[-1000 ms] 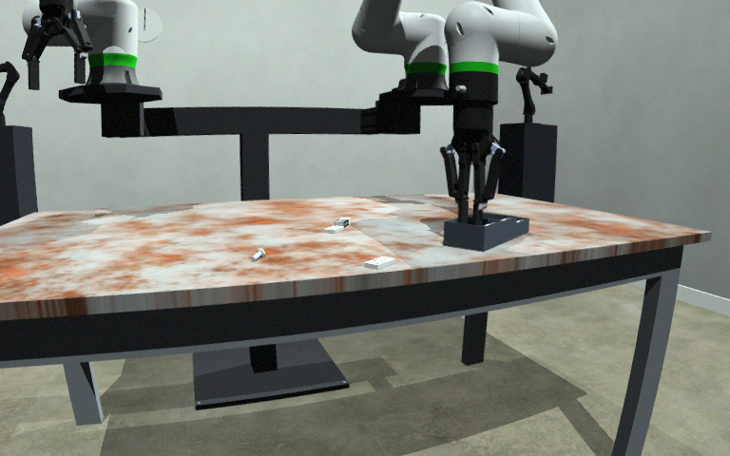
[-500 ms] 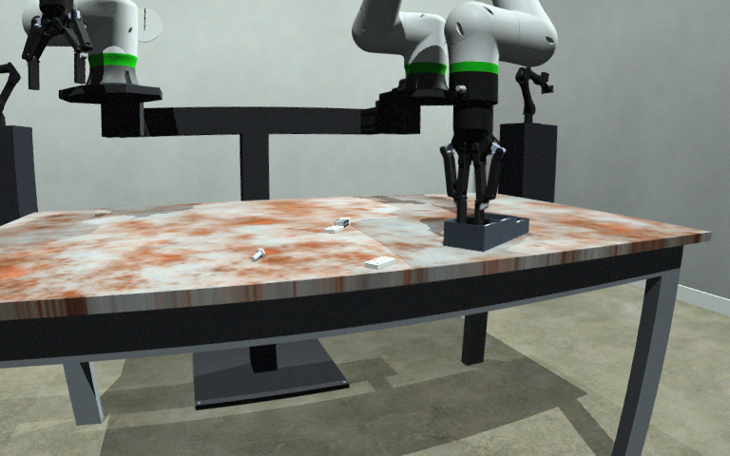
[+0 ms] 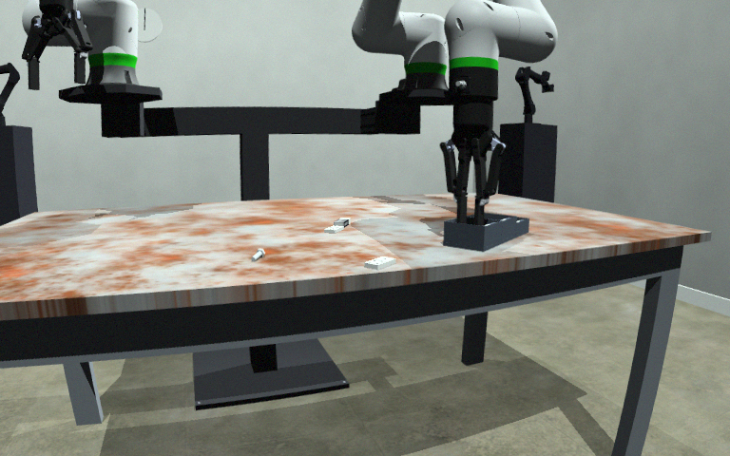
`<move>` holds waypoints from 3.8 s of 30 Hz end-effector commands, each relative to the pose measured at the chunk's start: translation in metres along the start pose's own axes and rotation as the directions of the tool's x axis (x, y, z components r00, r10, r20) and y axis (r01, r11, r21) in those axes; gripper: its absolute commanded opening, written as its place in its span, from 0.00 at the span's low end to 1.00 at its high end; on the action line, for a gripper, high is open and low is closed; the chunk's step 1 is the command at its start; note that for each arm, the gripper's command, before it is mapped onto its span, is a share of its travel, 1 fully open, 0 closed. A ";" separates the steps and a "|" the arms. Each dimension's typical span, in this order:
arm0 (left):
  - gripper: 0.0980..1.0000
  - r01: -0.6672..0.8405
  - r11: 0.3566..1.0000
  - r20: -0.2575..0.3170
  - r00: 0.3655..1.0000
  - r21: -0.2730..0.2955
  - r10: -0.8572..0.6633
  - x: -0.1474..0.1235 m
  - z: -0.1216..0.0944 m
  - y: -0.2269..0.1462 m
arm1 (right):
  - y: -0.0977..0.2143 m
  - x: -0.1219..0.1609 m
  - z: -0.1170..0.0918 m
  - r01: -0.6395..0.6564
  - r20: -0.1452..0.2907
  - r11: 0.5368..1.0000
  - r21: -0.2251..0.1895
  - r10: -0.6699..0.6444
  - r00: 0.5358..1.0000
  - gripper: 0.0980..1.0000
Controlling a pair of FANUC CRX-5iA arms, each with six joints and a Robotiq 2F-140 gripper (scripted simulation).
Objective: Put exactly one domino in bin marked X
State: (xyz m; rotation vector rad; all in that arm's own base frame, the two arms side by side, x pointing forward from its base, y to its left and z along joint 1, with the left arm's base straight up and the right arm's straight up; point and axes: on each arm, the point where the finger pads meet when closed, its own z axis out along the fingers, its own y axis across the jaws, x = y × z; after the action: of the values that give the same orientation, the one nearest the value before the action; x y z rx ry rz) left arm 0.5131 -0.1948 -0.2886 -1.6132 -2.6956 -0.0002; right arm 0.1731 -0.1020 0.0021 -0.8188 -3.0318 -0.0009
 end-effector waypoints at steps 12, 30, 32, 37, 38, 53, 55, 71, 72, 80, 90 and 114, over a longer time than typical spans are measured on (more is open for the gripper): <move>0.19 0.000 1.000 0.001 1.000 -0.001 0.000 -0.001 -0.018 0.001 | 0.000 -0.001 0.000 0.000 0.001 1.000 0.000 0.000 1.000 1.00; 1.00 0.000 1.000 0.001 1.000 -0.001 0.000 0.000 -0.052 0.001 | 0.000 -0.001 0.000 0.000 0.001 1.000 0.000 0.000 1.000 1.00; 1.00 0.000 1.000 0.001 1.000 -0.001 0.000 0.000 -0.060 0.001 | 0.000 -0.001 0.000 0.000 0.001 1.000 0.000 0.000 1.000 1.00; 1.00 0.000 1.000 0.001 1.000 -0.001 0.000 0.000 -0.072 0.001 | 0.000 -0.001 0.000 0.000 0.001 1.000 0.000 0.000 1.000 1.00; 1.00 0.000 1.000 0.001 1.000 -0.001 0.000 0.000 -0.076 0.001 | 0.000 -0.001 0.000 0.000 0.001 1.000 0.000 0.000 1.000 1.00; 1.00 0.000 1.000 0.001 1.000 -0.001 0.000 0.000 -0.128 0.001 | 0.000 -0.001 0.000 0.000 0.001 1.000 0.000 0.000 1.000 1.00; 1.00 0.000 1.000 0.001 1.000 -0.001 0.000 0.000 -0.136 0.001 | 0.000 -0.001 0.000 0.000 0.001 1.000 0.000 0.000 1.000 1.00; 1.00 0.000 1.000 0.001 1.000 -0.001 0.000 0.000 -0.163 0.001 | 0.000 -0.001 0.000 0.000 0.001 1.000 0.000 0.000 1.000 1.00; 1.00 0.000 1.000 0.001 1.000 -0.001 0.000 0.000 -0.163 0.001 | 0.000 -0.001 0.000 0.000 0.001 1.000 0.000 0.000 1.000 1.00; 1.00 0.000 1.000 0.001 1.000 -0.001 0.000 0.000 -0.163 0.001 | 0.000 -0.001 0.000 0.000 0.001 1.000 0.000 0.000 1.000 1.00; 1.00 0.000 1.000 0.001 1.000 -0.001 0.000 0.000 -0.163 0.001 | 0.000 -0.001 0.000 0.000 0.001 1.000 0.000 0.000 1.000 1.00; 1.00 0.000 1.000 0.001 1.000 -0.001 0.000 0.000 -0.163 0.001 | 0.000 -0.001 0.000 0.000 0.001 1.000 0.000 0.000 1.000 1.00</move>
State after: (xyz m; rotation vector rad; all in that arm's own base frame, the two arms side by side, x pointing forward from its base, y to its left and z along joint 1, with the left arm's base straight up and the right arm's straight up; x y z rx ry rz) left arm 0.5129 -0.1945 -0.1268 -1.6130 -2.6954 0.0002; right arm 0.1731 -0.1020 0.0021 -0.8188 -3.0318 -0.0009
